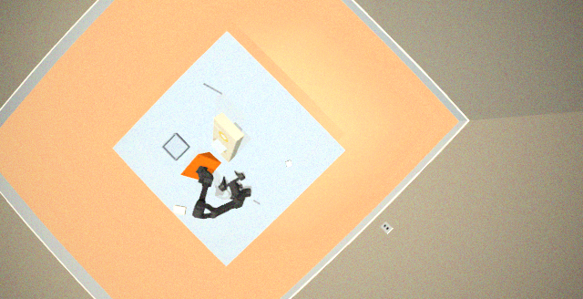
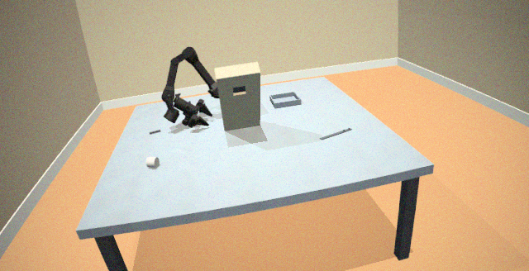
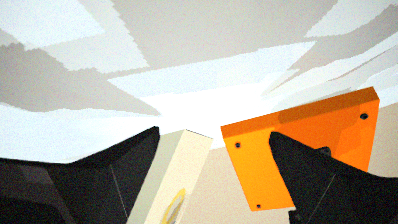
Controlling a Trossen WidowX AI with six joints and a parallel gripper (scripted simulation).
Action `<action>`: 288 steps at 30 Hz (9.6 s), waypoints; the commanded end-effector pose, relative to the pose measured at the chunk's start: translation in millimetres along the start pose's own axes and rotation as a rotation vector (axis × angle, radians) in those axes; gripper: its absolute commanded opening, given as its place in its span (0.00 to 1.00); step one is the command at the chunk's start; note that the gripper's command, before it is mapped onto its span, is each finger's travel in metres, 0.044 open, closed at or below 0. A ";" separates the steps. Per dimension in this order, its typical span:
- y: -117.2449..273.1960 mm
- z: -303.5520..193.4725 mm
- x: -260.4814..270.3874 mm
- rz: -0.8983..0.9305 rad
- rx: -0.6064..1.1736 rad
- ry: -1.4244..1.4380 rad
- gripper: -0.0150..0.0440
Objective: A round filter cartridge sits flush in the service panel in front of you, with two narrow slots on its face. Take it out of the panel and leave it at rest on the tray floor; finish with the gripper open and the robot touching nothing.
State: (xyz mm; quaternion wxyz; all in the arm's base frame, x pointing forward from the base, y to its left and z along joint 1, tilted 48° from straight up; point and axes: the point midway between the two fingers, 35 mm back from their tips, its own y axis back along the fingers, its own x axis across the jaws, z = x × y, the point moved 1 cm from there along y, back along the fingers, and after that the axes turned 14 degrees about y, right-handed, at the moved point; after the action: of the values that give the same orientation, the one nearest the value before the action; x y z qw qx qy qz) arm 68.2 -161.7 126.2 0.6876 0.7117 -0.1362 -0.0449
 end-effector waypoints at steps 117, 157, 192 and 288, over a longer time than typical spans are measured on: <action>7.0 -340.9 169.4 0.351 -1.227 1.581 0.43; 7.7 -343.1 171.8 0.351 -1.228 1.580 0.43; 5.7 -340.9 172.3 0.352 -1.228 1.580 0.43; -6.7 -330.3 199.7 0.353 -1.229 1.579 0.43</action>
State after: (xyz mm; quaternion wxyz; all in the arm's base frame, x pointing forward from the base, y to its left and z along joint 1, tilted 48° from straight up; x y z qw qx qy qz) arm 329.2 119.9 167.3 0.8213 0.0109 0.2998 0.4853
